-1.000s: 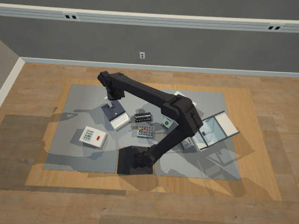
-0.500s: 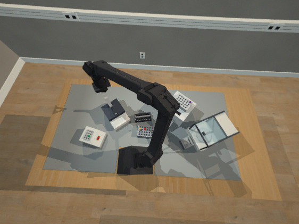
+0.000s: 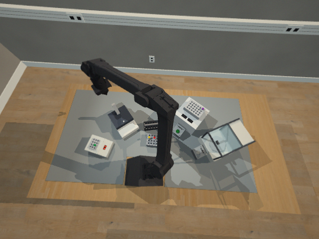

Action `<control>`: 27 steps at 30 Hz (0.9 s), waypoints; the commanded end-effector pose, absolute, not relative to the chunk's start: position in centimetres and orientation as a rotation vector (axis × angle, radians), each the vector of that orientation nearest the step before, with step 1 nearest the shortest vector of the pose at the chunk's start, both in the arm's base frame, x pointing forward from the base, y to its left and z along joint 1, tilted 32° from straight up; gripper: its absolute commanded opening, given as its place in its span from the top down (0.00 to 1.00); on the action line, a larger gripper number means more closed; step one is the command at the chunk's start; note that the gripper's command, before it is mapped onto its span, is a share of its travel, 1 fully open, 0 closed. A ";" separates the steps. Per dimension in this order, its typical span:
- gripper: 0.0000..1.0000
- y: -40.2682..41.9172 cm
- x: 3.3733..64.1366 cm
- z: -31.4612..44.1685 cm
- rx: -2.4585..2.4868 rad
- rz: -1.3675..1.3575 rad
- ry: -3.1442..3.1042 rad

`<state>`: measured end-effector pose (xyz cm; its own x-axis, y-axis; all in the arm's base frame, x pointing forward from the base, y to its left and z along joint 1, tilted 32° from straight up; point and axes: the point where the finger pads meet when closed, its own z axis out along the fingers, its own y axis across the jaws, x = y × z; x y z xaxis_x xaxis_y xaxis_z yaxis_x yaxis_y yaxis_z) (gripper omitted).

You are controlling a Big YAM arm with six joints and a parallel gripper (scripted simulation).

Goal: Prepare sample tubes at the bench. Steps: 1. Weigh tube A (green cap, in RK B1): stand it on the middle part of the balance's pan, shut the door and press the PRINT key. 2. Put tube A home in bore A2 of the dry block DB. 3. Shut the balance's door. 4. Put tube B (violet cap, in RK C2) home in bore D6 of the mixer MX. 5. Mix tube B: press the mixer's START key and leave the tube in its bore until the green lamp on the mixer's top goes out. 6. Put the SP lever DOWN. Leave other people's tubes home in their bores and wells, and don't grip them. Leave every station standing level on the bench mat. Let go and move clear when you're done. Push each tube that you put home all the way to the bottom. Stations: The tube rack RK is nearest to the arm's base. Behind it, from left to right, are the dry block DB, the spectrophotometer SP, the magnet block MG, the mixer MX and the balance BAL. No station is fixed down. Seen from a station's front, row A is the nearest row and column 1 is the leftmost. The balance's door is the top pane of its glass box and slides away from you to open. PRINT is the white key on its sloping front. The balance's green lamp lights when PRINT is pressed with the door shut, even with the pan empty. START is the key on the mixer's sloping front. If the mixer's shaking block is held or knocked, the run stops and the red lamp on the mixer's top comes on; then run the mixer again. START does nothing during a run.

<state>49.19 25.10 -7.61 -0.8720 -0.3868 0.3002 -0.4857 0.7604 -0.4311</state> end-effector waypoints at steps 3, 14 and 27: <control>1.00 24.7 48.7 -7.5 0.704 0.759 -2.736; 1.00 24.6 49.4 -6.7 0.693 0.747 -2.777; 1.00 25.6 49.8 -6.3 0.698 0.747 -2.793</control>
